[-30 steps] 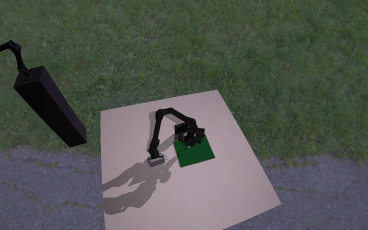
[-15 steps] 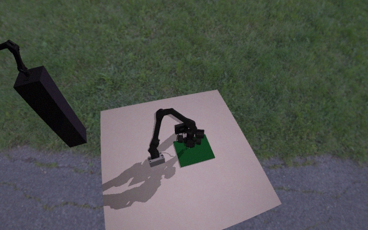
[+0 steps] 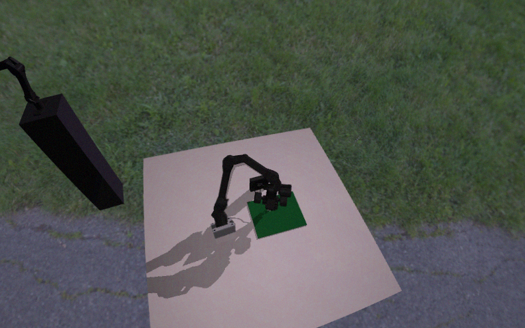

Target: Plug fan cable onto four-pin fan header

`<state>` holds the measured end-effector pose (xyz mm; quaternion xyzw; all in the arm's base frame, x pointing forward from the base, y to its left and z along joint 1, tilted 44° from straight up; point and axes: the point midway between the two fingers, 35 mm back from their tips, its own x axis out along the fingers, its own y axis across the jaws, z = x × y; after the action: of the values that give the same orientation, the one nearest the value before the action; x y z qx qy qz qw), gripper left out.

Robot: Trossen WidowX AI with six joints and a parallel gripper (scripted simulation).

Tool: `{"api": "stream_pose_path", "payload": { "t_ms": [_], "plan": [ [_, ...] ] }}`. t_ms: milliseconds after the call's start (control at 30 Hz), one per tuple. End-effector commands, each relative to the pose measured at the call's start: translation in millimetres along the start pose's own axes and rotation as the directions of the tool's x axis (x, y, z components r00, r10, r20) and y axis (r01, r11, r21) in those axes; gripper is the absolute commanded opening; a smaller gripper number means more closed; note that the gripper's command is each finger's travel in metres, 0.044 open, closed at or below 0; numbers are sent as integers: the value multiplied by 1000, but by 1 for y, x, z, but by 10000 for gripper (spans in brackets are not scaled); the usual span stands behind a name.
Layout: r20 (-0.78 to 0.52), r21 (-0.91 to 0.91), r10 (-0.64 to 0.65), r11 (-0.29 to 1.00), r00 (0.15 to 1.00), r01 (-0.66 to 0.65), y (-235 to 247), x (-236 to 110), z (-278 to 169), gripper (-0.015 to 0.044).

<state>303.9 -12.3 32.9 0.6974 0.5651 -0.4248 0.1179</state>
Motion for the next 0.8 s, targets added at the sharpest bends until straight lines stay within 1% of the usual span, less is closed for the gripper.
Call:
{"api": "stream_pose_path", "payload": {
  "t_ms": [0, 767],
  "plan": [
    [-3, 4, 0, 1000, 1000, 0, 0, 1, -1, 0],
    [-3, 3, 0, 1000, 1000, 0, 0, 6, -1, 0]
  ]
}}
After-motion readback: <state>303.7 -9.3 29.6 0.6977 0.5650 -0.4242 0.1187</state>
